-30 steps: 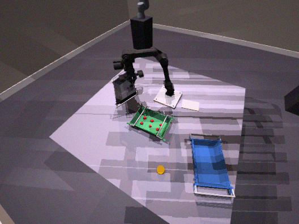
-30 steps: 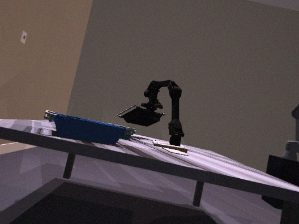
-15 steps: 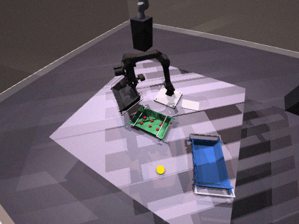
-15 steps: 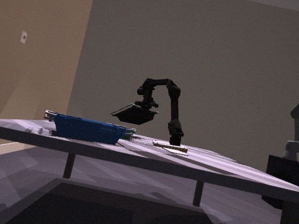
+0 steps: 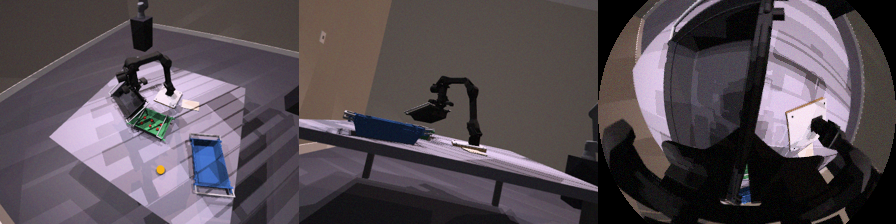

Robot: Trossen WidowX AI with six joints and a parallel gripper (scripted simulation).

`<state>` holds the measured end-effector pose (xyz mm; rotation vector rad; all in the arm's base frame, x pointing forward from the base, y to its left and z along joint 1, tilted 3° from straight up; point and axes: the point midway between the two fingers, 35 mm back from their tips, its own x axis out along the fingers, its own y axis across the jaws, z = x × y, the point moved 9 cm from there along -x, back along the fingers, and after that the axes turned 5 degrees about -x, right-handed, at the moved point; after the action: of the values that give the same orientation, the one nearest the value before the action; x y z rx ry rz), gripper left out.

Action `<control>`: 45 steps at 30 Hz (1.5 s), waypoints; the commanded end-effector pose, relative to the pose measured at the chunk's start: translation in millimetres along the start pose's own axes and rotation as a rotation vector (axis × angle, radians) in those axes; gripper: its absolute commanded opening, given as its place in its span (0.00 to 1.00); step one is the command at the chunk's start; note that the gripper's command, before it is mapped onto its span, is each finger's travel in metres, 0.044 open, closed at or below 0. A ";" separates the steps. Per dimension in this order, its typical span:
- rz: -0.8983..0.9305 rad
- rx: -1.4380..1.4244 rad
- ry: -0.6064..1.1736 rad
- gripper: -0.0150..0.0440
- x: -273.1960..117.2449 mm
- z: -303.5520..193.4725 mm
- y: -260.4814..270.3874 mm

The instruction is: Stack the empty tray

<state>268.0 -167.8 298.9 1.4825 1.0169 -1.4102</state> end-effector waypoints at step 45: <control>0.036 -0.478 0.007 0.25 -8.9 -172.0 -20.0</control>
<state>307.2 -8.1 305.2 1.1526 1.2364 -1.0746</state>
